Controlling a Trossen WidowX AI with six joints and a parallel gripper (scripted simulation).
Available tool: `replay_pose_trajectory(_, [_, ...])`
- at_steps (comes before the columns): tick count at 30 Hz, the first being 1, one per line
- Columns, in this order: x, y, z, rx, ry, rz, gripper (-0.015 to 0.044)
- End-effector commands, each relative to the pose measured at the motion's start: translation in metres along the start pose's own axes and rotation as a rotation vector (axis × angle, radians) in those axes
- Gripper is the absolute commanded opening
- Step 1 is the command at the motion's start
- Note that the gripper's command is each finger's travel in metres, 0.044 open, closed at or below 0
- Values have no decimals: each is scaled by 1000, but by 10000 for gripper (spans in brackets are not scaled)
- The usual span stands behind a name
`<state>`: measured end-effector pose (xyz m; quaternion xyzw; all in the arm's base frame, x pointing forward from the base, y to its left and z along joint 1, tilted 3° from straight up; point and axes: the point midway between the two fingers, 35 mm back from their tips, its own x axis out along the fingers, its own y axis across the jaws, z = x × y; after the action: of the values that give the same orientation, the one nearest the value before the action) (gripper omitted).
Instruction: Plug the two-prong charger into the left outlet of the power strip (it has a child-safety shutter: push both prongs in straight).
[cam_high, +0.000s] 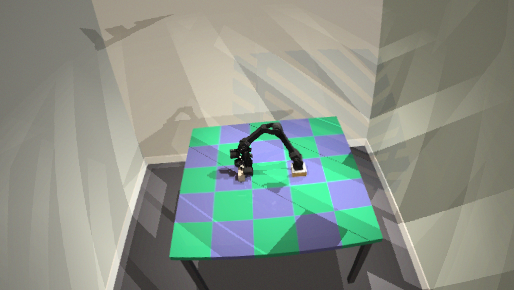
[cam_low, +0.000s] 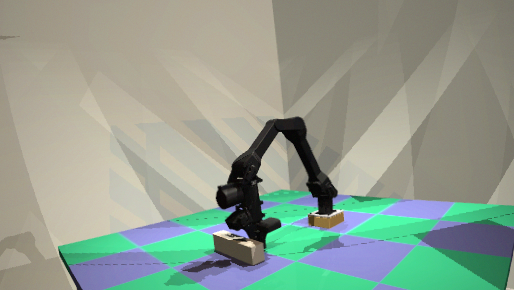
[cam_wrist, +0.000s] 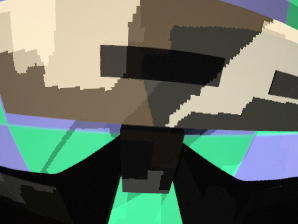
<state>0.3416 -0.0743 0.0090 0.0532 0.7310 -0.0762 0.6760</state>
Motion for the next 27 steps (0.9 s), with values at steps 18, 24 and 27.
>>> replay_pose_trajectory(18, [-2, 1, 10, 4, -8, 4, 0])
replay_pose_trajectory(24, [-2, 1, 12, 4, -8, 4, 0])
replay_pose_trajectory(27, [-2, 1, 13, 4, -9, 4, 0])
